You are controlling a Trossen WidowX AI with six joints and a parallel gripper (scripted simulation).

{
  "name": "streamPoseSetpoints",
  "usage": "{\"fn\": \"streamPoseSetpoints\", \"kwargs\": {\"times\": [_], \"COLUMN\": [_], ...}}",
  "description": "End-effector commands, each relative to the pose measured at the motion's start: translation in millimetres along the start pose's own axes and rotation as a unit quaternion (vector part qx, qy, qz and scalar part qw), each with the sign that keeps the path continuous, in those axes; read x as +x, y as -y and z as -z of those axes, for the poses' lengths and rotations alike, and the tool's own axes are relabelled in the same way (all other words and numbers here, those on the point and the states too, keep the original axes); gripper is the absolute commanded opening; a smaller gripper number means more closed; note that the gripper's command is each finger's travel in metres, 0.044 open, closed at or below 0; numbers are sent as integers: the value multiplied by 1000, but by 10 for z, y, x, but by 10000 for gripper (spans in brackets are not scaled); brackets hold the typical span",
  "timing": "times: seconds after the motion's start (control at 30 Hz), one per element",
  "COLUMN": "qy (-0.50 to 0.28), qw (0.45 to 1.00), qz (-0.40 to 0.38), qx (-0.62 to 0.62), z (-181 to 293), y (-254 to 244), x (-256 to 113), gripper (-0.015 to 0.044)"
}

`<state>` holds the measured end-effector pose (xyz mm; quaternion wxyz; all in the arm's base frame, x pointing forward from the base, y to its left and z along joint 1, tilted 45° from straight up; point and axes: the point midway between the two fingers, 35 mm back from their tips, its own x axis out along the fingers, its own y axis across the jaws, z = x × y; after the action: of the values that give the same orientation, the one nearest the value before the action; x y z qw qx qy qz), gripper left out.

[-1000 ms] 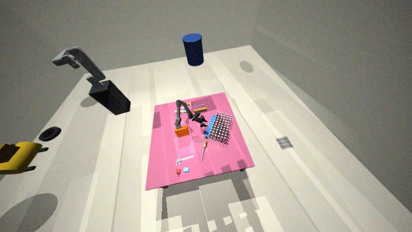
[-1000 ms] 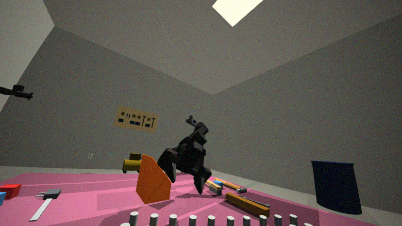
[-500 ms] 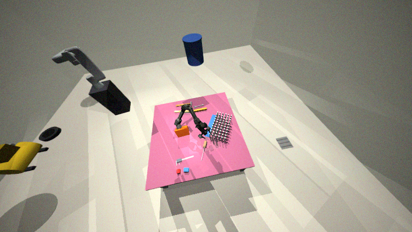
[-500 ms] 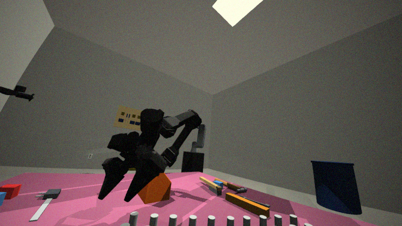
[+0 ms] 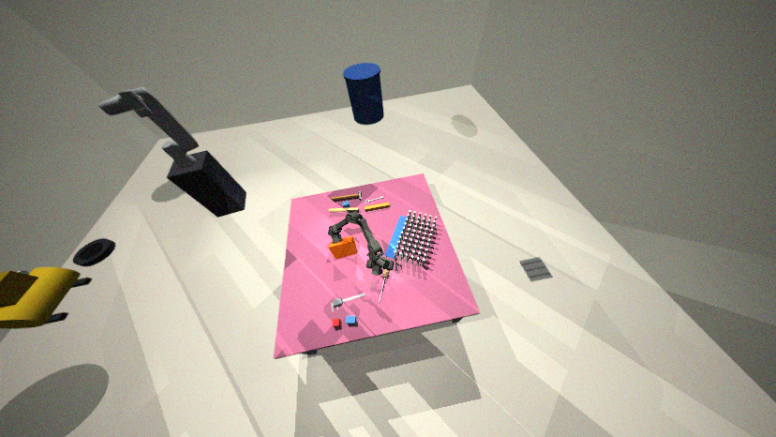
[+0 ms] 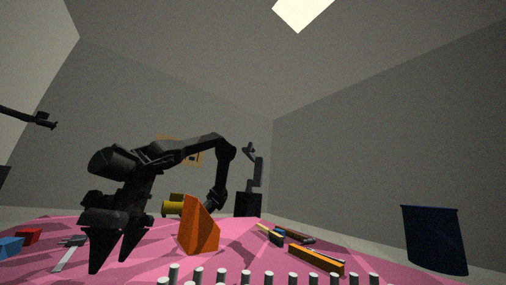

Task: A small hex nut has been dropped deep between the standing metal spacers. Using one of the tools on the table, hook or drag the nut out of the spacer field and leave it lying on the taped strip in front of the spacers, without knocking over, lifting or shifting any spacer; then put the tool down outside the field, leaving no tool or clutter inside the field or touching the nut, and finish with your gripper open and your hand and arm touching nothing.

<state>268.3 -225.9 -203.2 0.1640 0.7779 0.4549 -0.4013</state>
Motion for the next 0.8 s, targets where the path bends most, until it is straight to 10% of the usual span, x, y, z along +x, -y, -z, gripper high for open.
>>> {"fn": "streamPoseSetpoints", "kwargs": {"times": [0.0,0.47,0.77], "qy": [-1,1,54], "qw": [1000,1000,895], "qz": [-8,-3,28], "qx": [2,-8,-442], "z": [15,73,108], "y": [-86,-74,-71], "x": [-52,-26,-7], "gripper": [440,440,440]}}
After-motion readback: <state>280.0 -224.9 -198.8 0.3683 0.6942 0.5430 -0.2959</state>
